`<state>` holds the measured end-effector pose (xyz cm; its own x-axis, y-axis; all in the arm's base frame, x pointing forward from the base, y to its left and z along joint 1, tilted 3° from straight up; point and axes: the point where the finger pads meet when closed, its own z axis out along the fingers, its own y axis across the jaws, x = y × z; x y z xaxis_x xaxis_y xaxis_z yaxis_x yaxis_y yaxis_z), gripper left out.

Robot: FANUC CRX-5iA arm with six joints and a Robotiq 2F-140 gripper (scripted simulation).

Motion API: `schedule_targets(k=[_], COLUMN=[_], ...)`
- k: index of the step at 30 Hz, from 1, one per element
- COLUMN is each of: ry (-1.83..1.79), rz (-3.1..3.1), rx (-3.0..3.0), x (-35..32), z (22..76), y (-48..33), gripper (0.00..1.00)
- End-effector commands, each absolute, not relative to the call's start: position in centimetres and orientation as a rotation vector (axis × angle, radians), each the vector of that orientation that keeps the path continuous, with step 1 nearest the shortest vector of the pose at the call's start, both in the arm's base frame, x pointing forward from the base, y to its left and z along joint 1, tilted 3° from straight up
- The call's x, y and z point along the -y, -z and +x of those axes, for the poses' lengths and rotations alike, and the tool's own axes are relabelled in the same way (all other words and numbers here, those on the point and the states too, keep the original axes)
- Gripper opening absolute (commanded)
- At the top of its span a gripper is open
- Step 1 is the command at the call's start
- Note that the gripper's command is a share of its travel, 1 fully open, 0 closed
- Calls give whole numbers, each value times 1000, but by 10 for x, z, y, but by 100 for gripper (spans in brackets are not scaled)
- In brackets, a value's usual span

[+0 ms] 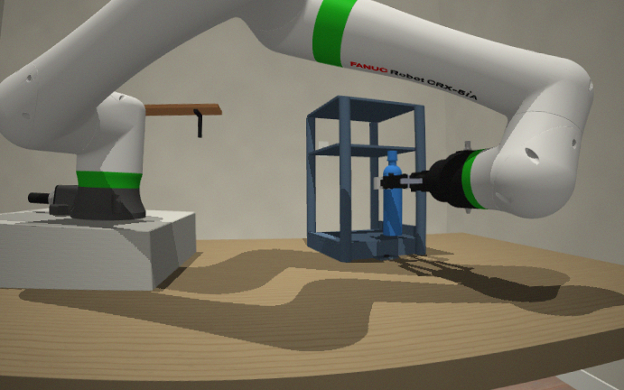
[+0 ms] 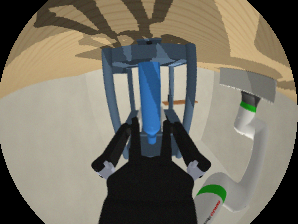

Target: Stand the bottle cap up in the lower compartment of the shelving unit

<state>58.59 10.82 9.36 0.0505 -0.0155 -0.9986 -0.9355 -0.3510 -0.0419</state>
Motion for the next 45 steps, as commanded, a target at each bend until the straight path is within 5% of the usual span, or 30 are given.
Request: schedule_targets(k=[1, 45], ry=[-1418, -1418], rz=[-1509, -1509], rx=[-1001, -1001], x=[-116, -182], z=[583, 558], y=[-94, -91], gripper=[0, 0])
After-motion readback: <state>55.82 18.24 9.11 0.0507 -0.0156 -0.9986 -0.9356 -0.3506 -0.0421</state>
